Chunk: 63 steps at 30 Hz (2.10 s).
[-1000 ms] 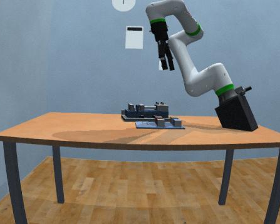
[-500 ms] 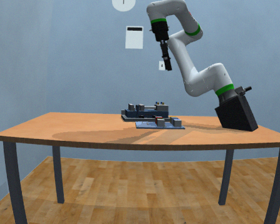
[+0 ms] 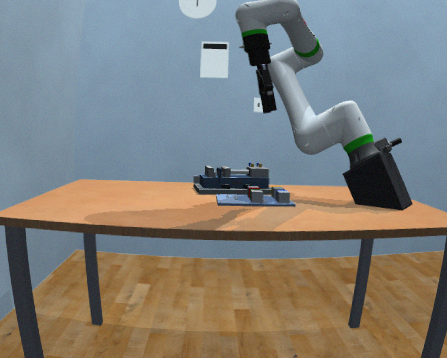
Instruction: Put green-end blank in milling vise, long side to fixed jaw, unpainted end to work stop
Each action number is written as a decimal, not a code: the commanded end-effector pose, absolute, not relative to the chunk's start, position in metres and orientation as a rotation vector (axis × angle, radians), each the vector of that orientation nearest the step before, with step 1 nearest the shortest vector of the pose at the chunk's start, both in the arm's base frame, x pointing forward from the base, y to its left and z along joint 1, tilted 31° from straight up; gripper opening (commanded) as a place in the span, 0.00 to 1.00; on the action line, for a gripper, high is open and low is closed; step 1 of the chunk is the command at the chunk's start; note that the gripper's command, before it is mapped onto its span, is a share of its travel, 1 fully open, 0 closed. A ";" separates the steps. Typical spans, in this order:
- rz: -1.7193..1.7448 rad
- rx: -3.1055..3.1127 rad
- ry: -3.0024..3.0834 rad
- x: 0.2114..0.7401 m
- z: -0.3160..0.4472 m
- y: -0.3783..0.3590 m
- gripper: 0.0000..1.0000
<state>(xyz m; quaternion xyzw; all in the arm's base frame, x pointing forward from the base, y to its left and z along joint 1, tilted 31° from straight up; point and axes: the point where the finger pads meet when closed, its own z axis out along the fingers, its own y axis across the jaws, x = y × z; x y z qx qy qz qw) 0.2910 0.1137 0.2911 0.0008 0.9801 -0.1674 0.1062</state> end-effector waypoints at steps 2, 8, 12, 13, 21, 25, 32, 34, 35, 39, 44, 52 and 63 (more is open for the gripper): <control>-0.507 -0.070 2.887 0.291 0.292 0.114 1.00; -0.529 -0.170 2.884 0.291 0.292 0.114 1.00; -0.547 -0.258 2.879 0.291 0.292 0.114 1.00; -0.551 -0.280 2.878 0.291 0.292 0.114 1.00; -0.576 -0.403 2.865 0.291 0.292 0.114 1.00; -0.593 -0.491 2.854 0.291 0.292 0.114 1.00; -0.622 -0.645 2.827 0.291 0.292 0.114 1.00; -0.630 -0.689 2.818 0.291 0.292 0.114 1.00; -0.633 -0.711 2.814 0.291 0.292 0.114 1.00; -0.640 -0.745 2.805 0.291 0.292 0.114 1.00; -0.659 -0.854 2.778 0.291 0.292 0.114 1.00; -0.687 -1.027 2.726 0.291 0.292 0.114 1.00; -0.715 -1.209 2.659 0.291 0.292 0.114 1.00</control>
